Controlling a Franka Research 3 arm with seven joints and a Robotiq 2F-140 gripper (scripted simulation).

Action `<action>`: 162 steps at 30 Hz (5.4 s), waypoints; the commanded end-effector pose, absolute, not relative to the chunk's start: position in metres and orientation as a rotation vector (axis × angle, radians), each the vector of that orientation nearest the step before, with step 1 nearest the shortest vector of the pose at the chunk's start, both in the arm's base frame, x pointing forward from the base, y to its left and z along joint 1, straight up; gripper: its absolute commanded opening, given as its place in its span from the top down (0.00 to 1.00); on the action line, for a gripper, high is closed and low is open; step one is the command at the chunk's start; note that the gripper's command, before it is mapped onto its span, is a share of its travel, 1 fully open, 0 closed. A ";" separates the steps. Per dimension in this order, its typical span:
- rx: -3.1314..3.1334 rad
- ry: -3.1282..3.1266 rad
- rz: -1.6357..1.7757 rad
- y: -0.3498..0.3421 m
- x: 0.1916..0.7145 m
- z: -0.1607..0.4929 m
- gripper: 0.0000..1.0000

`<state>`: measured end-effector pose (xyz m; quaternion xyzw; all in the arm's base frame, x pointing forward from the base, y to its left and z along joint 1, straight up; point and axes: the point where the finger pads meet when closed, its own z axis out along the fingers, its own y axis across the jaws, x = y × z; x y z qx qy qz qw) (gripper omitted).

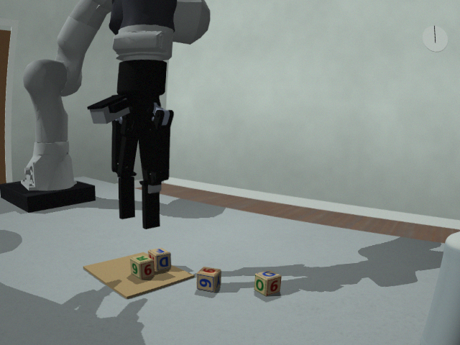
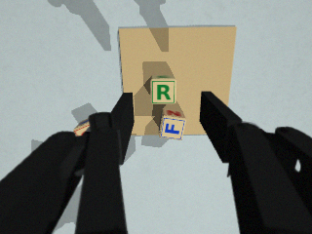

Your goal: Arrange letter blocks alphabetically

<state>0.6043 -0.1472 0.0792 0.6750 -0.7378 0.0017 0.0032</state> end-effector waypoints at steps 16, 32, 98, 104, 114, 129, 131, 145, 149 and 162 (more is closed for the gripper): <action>2.102 -2.329 0.004 -0.146 0.605 0.080 0.55; 2.101 -2.330 0.003 -0.146 0.605 0.075 0.55; 2.101 -2.330 0.003 -0.146 0.605 0.028 0.55; 2.101 -2.330 0.003 -0.146 0.605 0.028 0.55; 2.101 -2.330 0.003 -0.146 0.605 0.028 0.55; 2.101 -2.330 0.003 -0.146 0.606 0.028 0.55; 2.101 -2.330 0.003 -0.146 0.606 0.028 0.55; 2.101 -2.330 0.003 -0.146 0.606 0.028 0.55; 2.101 -2.330 0.003 -0.146 0.606 0.028 0.55; 2.101 -2.330 0.003 -0.146 0.606 0.028 0.55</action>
